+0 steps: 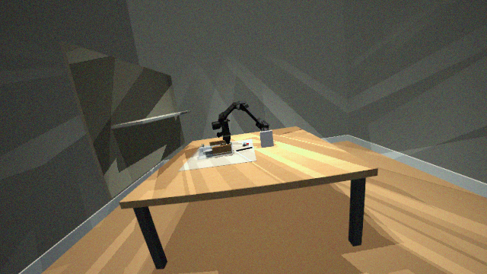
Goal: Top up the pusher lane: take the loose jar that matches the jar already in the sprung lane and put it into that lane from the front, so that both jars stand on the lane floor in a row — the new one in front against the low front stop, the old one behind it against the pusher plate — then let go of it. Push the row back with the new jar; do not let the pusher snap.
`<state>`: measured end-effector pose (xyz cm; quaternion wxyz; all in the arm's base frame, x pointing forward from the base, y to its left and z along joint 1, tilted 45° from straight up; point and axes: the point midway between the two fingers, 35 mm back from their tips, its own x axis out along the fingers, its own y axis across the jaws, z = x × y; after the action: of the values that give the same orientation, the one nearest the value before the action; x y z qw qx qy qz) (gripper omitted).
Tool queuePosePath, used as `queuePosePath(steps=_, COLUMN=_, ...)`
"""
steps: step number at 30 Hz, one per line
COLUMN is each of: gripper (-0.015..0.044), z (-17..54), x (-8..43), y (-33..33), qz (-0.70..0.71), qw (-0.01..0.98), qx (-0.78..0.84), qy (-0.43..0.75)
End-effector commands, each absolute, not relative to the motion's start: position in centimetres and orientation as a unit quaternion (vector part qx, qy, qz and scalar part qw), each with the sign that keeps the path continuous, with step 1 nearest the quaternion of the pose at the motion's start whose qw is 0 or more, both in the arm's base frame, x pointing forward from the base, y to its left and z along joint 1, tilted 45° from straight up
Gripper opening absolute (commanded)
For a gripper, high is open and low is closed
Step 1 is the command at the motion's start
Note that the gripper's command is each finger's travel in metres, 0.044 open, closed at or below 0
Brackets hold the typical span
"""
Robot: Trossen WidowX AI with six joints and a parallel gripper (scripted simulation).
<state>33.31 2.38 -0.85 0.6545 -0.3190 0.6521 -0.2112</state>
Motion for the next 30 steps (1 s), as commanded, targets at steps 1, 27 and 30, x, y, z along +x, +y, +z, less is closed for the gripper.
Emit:
queuePosePath(steps=1, gripper=0.0, z=-0.83, x=33.68, y=2.26, qz=-0.215, qw=0.659, qx=-0.321, qy=0.645)
queuePosePath(steps=27, gripper=0.0, z=-1.36, x=33.62, y=1.8, qz=-0.215, qw=0.659, qx=-0.321, qy=0.645)
queuePosePath(steps=30, gripper=0.0, z=-1.42, x=33.61, y=1.75, qz=-0.215, qw=0.659, qx=-0.321, qy=0.645)
